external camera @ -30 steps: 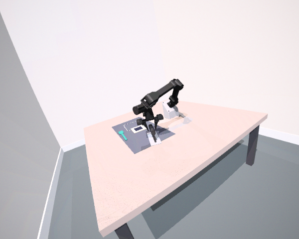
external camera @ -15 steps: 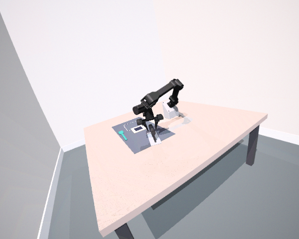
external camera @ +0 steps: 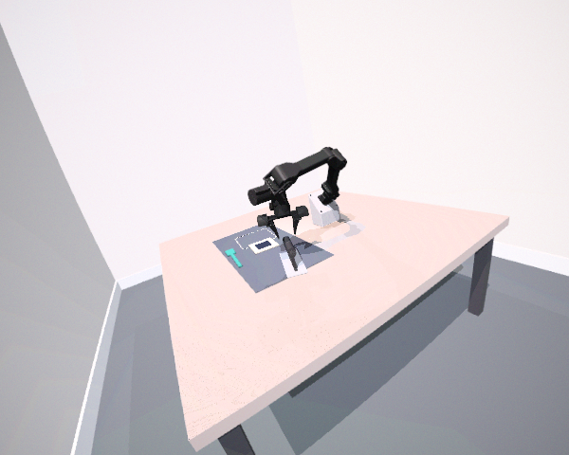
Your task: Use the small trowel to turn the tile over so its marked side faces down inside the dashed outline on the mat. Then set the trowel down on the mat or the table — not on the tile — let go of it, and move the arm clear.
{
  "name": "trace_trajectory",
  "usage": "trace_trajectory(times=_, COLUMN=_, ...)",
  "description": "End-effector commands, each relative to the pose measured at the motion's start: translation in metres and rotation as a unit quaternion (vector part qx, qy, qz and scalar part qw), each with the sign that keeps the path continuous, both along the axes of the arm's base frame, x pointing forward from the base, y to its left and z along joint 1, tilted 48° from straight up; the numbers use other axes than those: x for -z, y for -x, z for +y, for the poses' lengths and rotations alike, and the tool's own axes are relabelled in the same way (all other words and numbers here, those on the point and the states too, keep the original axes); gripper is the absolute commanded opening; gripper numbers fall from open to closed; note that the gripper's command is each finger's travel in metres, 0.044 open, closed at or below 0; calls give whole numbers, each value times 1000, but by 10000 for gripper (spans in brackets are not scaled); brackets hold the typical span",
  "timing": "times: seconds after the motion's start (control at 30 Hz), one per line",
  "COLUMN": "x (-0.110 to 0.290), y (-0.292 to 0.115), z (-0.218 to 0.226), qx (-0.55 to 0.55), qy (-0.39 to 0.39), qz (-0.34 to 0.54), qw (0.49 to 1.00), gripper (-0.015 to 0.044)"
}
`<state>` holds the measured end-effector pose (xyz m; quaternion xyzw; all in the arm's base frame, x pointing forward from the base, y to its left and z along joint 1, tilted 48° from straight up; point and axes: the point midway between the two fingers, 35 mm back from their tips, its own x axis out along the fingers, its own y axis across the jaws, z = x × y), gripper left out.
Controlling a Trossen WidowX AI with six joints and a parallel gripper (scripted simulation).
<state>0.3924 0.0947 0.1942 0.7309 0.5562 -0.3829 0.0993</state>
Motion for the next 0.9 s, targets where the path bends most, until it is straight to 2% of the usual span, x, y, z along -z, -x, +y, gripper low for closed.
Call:
trace_trajectory(times=0.0, x=-6, y=-1, z=-8, qx=3, qy=0, qz=-4, qw=1000, gripper=300)
trace_trajectory(times=0.37, x=-3, y=0, z=-8, qx=-31, qy=21, qz=-51, qw=998, gripper=300)
trace_trajectory(times=0.87, x=7, y=3, z=-8, qx=-147, qy=96, qz=-201, qw=964, gripper=300)
